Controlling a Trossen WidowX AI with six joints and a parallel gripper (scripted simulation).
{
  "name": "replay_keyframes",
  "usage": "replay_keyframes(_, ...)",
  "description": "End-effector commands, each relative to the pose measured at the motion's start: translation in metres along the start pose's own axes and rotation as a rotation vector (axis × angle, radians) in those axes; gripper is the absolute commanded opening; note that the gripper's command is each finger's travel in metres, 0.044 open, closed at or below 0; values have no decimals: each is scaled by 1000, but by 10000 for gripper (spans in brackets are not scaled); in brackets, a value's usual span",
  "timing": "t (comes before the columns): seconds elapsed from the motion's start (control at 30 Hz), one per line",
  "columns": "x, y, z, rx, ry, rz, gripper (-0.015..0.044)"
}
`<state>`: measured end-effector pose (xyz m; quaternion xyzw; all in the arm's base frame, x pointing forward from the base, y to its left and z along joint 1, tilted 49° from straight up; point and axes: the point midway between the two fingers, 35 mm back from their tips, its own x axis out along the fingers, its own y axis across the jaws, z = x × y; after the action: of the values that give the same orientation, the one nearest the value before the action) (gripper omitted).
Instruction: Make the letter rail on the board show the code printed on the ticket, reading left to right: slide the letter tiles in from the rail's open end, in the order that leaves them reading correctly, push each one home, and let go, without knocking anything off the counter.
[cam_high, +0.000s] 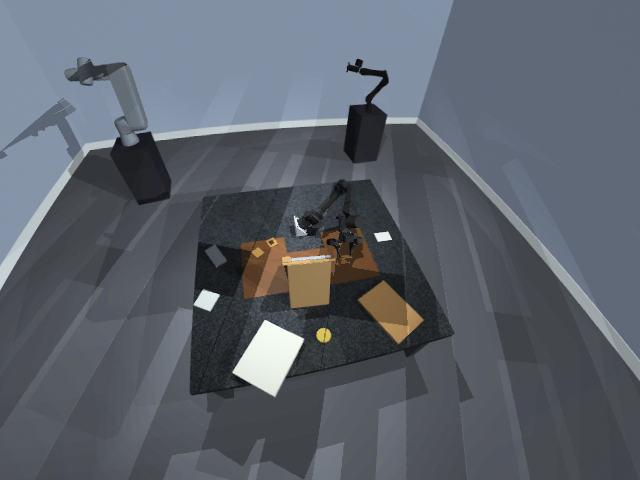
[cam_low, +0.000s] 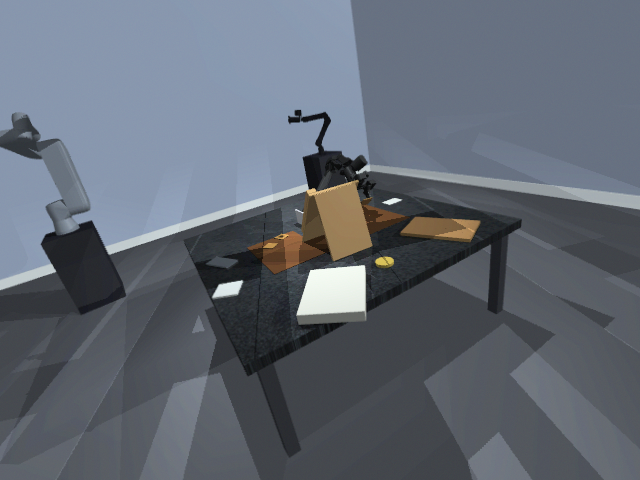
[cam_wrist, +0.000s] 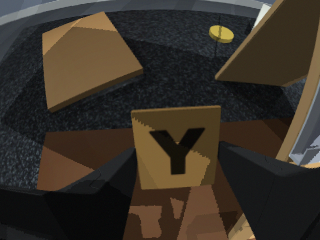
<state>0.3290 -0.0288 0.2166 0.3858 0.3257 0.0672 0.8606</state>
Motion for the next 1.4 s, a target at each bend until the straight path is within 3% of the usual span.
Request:
replay_keyframes(0.0,-11,-2,16,65,-120,0,0)
replay_keyframes(1.37,-14,-14,20,85,-160,4,0)
